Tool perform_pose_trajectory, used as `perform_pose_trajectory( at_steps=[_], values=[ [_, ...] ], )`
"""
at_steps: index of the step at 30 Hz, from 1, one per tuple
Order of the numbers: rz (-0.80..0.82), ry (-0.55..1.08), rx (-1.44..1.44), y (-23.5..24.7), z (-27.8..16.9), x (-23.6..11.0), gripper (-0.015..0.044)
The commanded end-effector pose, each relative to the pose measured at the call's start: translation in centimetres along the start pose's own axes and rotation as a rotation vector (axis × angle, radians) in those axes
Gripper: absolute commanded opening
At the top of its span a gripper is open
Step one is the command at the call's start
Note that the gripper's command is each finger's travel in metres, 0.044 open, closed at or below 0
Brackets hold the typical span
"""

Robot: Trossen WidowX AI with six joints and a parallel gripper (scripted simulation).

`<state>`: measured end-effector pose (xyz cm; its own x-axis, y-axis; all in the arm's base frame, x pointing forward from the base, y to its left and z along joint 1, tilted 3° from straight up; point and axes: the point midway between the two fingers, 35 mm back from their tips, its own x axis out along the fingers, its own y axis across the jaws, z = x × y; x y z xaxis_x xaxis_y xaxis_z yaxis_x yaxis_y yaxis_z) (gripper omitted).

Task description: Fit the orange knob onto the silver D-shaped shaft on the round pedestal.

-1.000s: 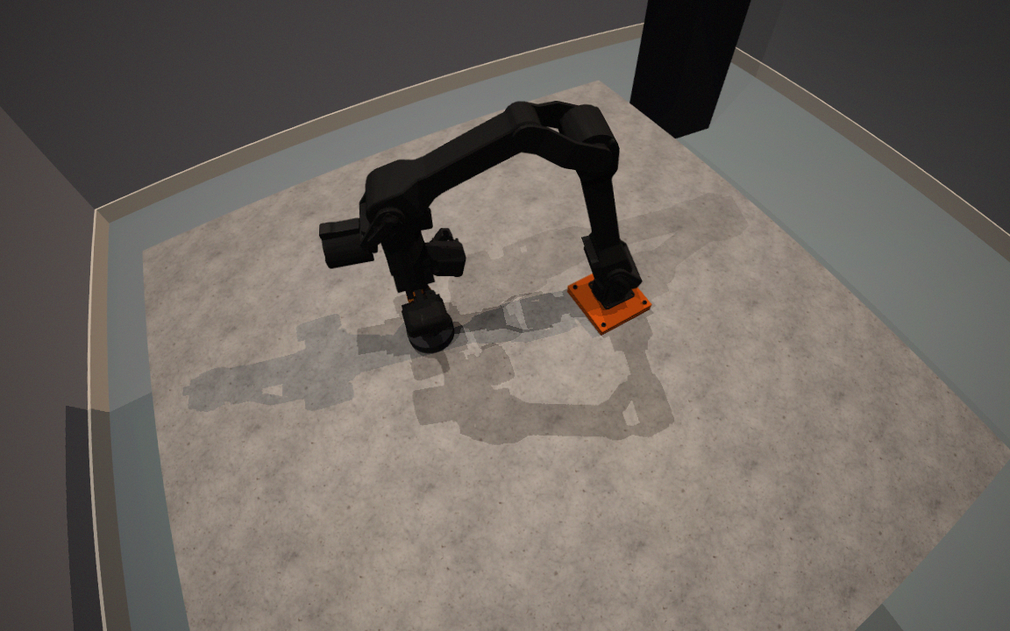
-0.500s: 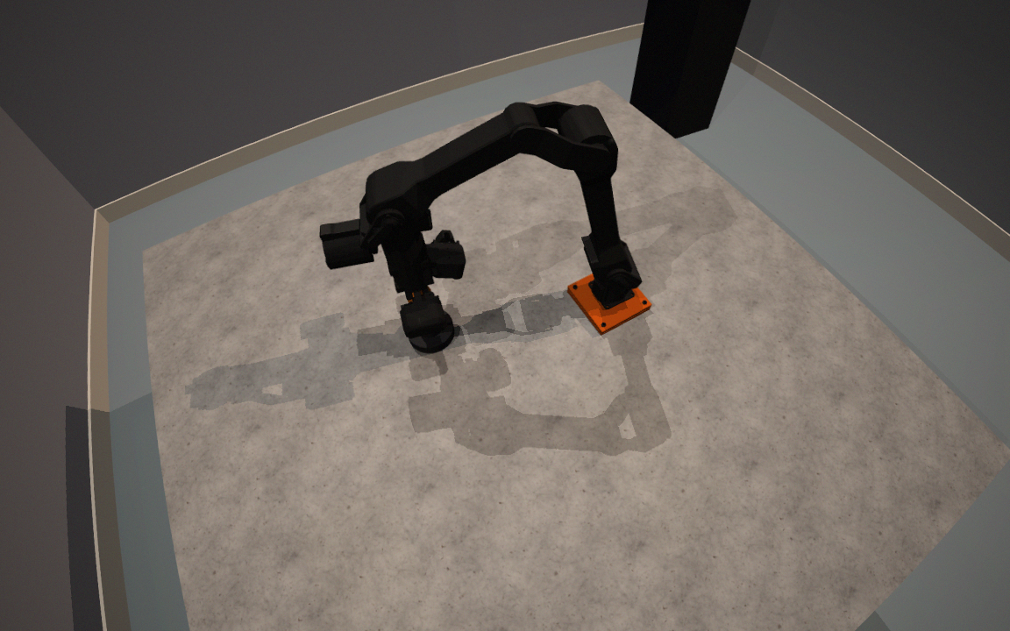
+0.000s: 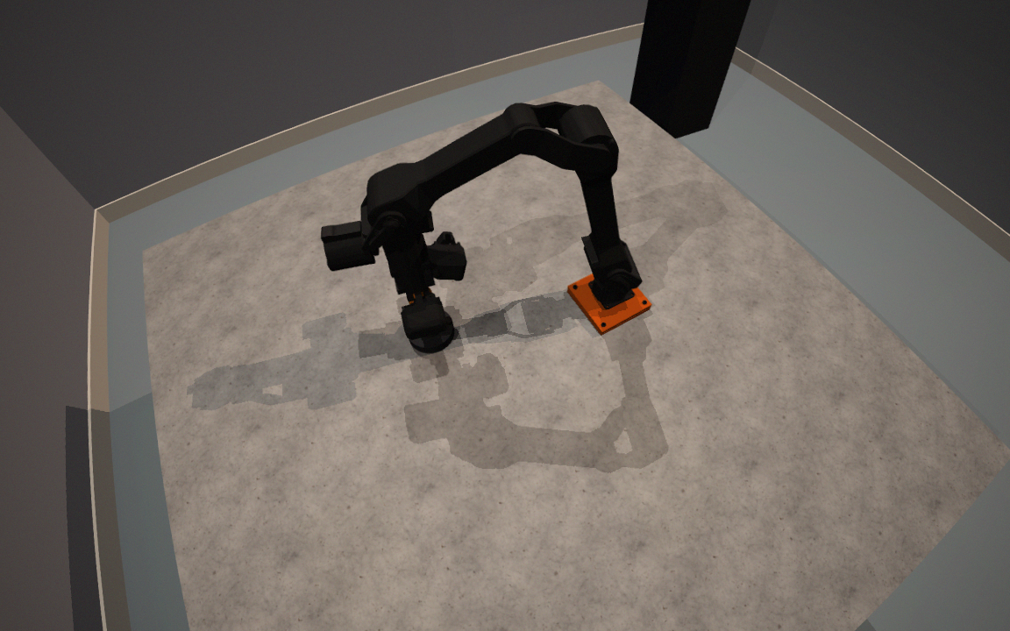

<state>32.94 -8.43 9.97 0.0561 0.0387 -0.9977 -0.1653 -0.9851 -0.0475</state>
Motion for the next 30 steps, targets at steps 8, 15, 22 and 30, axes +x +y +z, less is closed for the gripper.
perform_pose_trajectory(
  at_steps=[8,15,22,30],
  values=[
    [0.001,0.003,0.0,0.1,-0.1,0.1,0.0],
    [0.001,0.003,-0.045,0.1,-0.1,0.2,0.0],
    [0.001,0.003,-0.003,0.2,0.0,0.6,0.0],
    [0.001,0.003,0.052,0.3,0.1,1.2,0.0]
  ],
)
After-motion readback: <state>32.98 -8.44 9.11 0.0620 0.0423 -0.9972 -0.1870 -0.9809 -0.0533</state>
